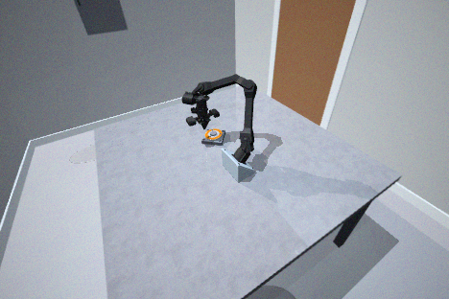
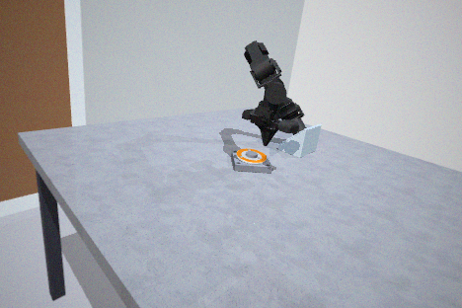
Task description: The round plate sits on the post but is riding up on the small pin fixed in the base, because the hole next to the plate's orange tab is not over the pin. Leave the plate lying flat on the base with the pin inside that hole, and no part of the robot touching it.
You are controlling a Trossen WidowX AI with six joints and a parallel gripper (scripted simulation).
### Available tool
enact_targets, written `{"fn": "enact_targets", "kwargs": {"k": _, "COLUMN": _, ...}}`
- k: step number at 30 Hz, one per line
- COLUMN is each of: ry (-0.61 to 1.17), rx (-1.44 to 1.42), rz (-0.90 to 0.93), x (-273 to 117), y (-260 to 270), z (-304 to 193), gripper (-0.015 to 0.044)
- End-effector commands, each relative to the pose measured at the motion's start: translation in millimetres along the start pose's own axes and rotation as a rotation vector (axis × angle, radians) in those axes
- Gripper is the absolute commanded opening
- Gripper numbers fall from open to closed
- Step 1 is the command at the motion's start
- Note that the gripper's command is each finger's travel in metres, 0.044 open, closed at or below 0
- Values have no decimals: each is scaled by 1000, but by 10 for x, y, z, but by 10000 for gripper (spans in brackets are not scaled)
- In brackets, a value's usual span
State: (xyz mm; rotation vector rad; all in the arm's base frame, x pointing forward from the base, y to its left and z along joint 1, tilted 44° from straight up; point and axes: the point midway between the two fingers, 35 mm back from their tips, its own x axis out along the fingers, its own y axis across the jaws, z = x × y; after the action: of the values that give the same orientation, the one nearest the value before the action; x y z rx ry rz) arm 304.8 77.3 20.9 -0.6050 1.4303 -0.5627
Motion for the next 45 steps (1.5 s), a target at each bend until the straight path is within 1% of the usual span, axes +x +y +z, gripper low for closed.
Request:
{"fn": "enact_targets", "kwargs": {"k": 1, "ry": 5, "rx": 14, "rz": -7, "x": 128, "y": -15, "z": 16, "gripper": 0}}
{"fn": "enact_targets", "kwargs": {"k": 9, "ry": 5, "rx": 14, "rz": -9, "x": 486, "y": -21, "z": -13, "gripper": 0}}
{"fn": "enact_targets", "kwargs": {"k": 45, "ry": 6, "rx": 13, "rz": -9, "x": 503, "y": -59, "z": -282, "gripper": 0}}
